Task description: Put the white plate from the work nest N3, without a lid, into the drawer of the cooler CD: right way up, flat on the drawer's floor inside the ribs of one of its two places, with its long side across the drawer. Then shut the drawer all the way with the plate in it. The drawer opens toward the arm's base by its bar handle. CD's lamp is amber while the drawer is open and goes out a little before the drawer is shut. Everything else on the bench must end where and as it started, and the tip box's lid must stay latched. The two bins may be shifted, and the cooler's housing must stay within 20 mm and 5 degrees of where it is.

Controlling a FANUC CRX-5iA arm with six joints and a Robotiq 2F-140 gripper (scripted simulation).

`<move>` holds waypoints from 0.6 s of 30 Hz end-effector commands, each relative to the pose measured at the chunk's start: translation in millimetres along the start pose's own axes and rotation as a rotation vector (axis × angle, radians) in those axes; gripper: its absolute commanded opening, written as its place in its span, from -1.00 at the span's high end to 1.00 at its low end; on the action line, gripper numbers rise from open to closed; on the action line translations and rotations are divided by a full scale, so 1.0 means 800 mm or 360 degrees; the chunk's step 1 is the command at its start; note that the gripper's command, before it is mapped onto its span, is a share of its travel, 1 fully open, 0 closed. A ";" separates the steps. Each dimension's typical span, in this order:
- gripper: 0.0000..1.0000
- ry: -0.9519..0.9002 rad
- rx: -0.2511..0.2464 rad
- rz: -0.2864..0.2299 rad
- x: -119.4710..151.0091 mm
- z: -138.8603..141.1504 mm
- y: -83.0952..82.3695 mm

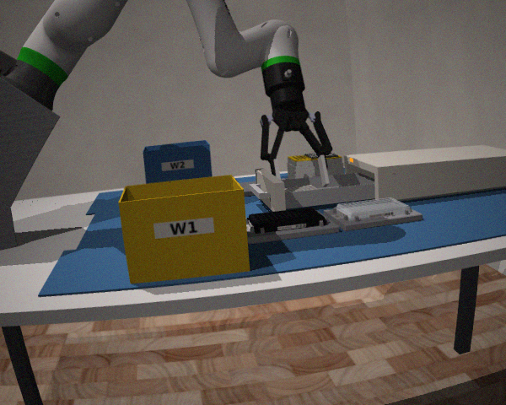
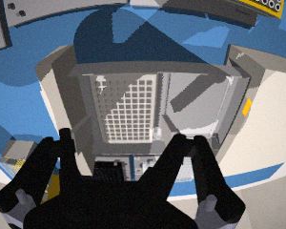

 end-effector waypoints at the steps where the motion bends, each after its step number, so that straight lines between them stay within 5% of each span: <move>1: -0.33 0.0000 0.0000 0.0000 0.002 0.000 -0.005; 18: -0.33 0.0000 0.0000 0.0000 0.013 -0.003 -0.027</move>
Point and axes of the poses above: the point where the finger pads meet when closed, its own y axis out along the fingers, its own z axis across the jaws, x = y × z, the point moved 9 cm from there along -y, back along the fingers, and after that the axes turned 14 degrees about -y, right-handed, at the moved point
